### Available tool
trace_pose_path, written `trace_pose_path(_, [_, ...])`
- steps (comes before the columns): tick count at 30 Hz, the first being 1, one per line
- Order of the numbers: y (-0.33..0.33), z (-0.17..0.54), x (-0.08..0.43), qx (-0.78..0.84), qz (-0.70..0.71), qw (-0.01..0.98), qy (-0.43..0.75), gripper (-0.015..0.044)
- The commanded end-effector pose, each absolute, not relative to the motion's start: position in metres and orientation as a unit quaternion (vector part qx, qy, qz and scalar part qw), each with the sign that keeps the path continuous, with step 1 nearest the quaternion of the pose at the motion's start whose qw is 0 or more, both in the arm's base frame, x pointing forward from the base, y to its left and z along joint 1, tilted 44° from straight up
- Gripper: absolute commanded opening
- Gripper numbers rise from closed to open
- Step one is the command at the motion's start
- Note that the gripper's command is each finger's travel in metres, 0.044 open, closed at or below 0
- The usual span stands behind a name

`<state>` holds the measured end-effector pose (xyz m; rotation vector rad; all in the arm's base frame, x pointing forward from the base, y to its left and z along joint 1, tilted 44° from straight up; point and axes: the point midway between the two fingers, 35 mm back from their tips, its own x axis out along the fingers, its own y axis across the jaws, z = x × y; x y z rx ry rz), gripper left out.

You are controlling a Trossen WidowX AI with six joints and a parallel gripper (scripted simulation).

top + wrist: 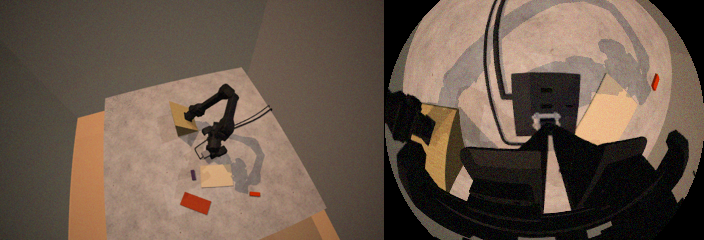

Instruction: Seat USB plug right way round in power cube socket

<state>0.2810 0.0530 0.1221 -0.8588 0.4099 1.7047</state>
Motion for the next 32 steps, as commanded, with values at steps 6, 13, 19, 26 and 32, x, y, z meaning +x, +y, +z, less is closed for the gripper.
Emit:
trace_pose_path(6, [0.053, 0.1221, 0.281, -0.364, 0.723, 0.56, 0.174, 0.0095])
trace_pose_path(13, [0.053, 0.1221, 0.281, -0.364, 0.723, 0.56, 0.174, 0.0095])
trace_pose_path(19, [0.053, 0.1221, 0.281, -0.364, 0.723, 0.56, 0.174, 0.0095])
trace_pose_path(26, [0.0496, 0.1257, 0.2816, -0.365, 0.723, 0.56, 0.174, 0.0095])
trace_pose_path(32, [0.0455, 0.13, 0.2823, -0.365, 0.723, 0.56, 0.174, 0.0095])
